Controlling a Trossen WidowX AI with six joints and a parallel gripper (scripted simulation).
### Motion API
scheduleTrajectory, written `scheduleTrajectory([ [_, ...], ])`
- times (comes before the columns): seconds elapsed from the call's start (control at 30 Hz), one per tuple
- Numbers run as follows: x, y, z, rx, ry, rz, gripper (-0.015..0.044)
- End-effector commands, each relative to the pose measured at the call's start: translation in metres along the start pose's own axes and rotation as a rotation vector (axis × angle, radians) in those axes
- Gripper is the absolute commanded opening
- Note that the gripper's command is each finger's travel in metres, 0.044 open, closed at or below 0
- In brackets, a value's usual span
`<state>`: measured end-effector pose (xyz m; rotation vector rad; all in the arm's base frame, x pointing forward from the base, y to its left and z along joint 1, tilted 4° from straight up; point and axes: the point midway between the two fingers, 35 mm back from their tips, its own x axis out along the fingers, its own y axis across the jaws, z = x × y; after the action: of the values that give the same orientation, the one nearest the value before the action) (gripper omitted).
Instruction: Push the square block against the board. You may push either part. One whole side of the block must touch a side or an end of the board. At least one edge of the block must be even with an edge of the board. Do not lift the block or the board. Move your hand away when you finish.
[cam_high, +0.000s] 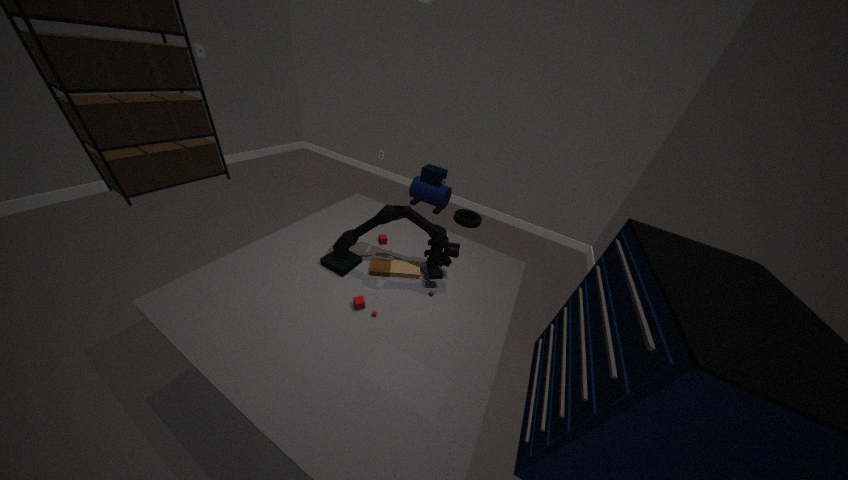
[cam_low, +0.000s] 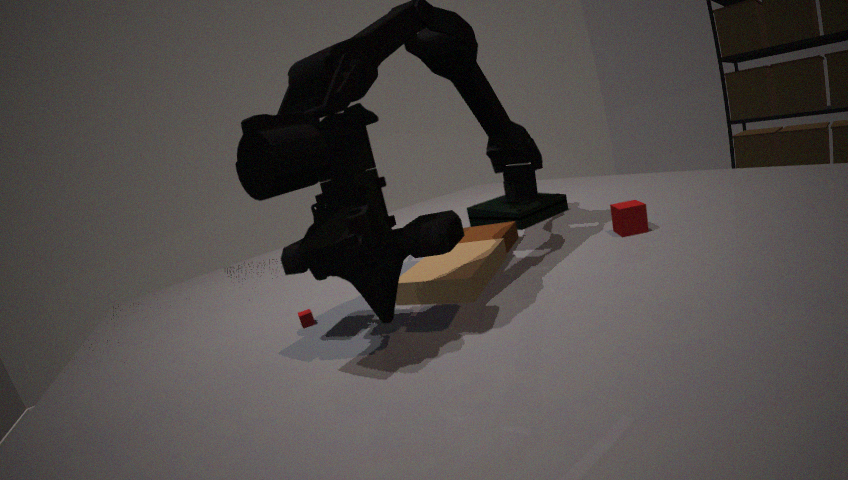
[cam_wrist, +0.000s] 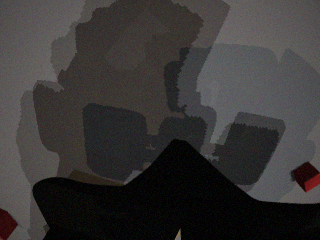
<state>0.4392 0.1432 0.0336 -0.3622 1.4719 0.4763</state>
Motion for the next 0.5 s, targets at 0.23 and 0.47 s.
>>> scheduleTrajectory([
  [0.23,-0.055,0.000,0.000,0.005,-0.006,-0.004,0.0000],
  [0.47,-0.050,0.009,-0.005,-0.078,-0.002,-0.001,0.0000],
])
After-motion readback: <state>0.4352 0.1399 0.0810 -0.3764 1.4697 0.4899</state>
